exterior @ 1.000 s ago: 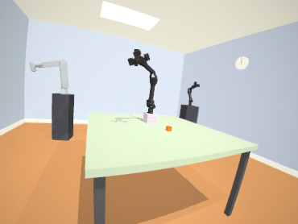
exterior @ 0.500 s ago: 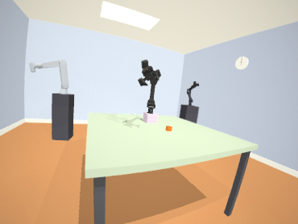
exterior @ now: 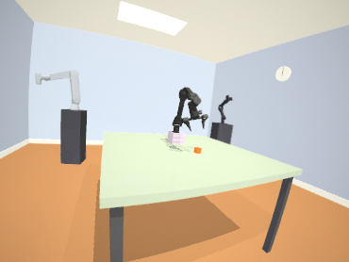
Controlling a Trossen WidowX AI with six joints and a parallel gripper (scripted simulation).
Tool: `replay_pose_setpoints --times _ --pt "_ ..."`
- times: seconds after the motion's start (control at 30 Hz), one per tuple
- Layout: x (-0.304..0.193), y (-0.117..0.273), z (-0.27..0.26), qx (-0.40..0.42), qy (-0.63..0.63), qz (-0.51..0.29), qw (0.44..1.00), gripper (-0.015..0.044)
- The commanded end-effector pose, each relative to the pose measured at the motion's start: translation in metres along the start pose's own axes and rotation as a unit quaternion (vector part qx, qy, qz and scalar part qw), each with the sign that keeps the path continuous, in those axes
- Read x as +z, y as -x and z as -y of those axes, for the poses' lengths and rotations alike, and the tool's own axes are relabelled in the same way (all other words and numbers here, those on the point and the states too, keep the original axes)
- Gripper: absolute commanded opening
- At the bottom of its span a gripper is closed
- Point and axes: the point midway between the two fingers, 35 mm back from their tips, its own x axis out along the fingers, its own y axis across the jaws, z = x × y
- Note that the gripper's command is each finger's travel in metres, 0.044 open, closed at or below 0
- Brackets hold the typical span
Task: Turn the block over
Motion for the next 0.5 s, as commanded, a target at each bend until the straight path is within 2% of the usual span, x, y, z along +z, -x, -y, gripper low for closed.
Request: replay_pose_setpoints --times 0.0,0.17,0.33,0.47 --pt "-0.043 -0.033 -0.017 -0.043 0.059 -0.078 0.994 0.044" --pt "-0.111 -0.059 -0.039 -0.1 0.145 -0.168 0.97 0.044" --pt "-0.114 -0.062 -0.039 -0.102 0.148 -0.171 0.969 0.044" --pt "-0.121 -0.093 -0.031 -0.102 0.148 -0.171 0.969 0.044"
